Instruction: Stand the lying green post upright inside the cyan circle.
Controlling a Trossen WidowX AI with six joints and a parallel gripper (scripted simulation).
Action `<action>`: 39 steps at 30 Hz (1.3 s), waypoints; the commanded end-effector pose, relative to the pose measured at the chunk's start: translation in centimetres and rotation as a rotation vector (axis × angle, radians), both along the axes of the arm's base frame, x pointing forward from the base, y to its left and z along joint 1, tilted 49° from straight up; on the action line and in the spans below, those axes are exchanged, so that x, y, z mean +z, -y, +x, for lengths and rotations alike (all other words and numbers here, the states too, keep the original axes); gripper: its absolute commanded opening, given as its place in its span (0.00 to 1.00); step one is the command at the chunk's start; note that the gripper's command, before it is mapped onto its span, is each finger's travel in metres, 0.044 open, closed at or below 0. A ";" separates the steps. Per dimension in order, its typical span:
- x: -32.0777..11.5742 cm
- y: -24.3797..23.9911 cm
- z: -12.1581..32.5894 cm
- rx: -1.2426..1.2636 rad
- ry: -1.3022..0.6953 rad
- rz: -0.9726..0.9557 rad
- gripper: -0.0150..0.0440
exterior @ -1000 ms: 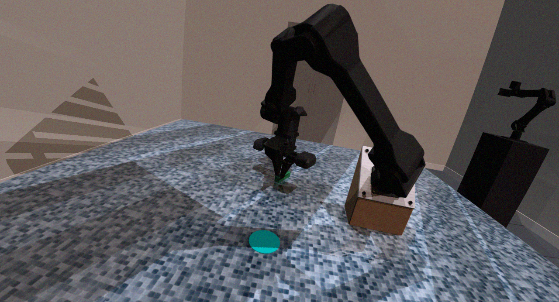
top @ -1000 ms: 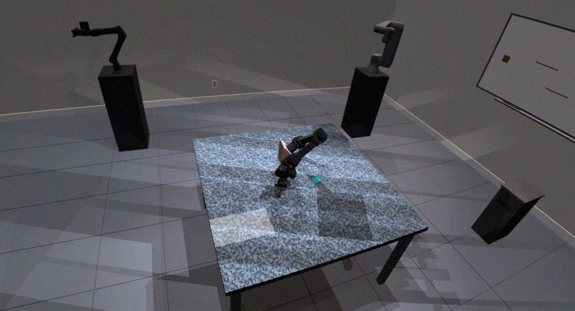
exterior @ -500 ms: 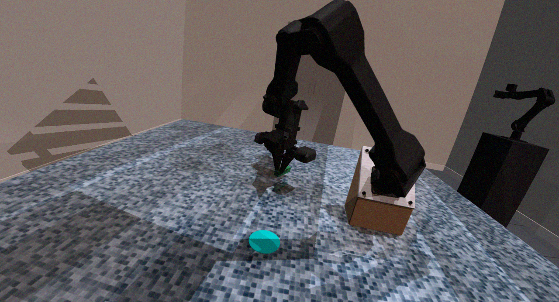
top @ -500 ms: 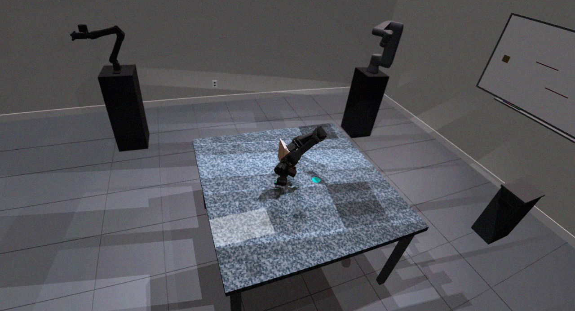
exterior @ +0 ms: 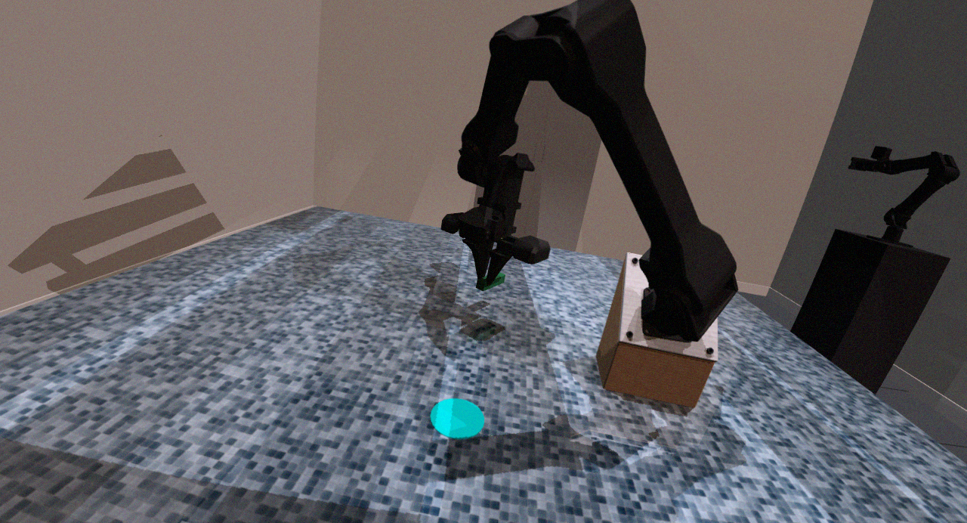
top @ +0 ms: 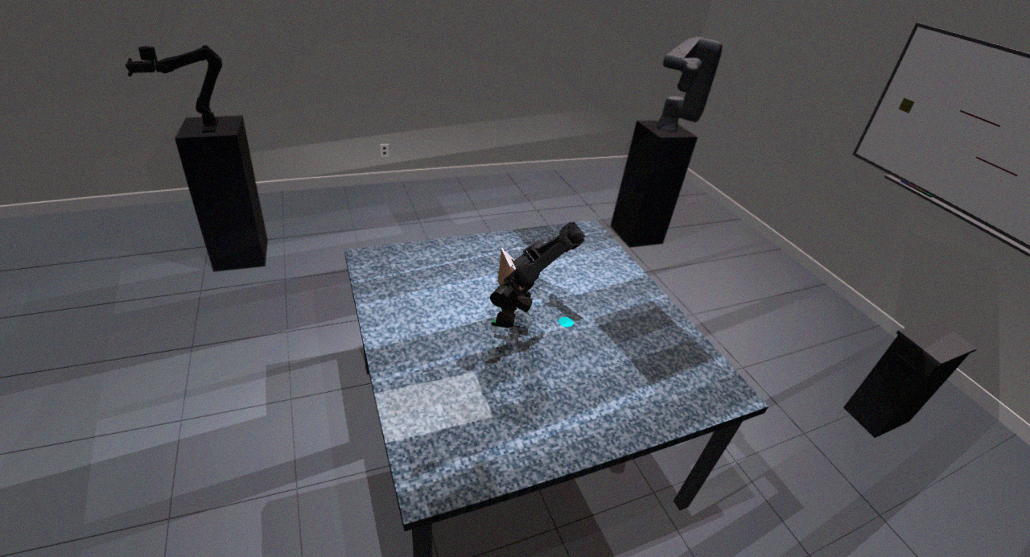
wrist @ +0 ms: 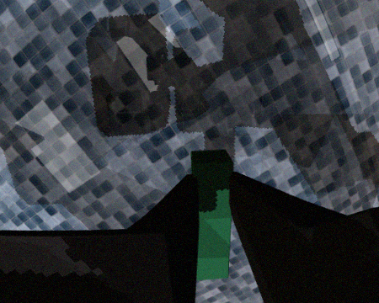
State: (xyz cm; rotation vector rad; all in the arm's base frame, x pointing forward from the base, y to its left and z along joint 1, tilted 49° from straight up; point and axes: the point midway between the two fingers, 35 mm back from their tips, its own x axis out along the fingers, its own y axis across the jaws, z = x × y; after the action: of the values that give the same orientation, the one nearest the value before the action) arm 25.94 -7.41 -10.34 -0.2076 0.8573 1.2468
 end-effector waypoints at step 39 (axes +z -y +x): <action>6.5 4.2 -0.4 -0.027 -0.060 -0.002 0.29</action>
State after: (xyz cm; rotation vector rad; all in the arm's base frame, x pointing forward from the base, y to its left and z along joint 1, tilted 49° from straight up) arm 25.20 -12.01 -4.66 -0.1922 0.8810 1.2524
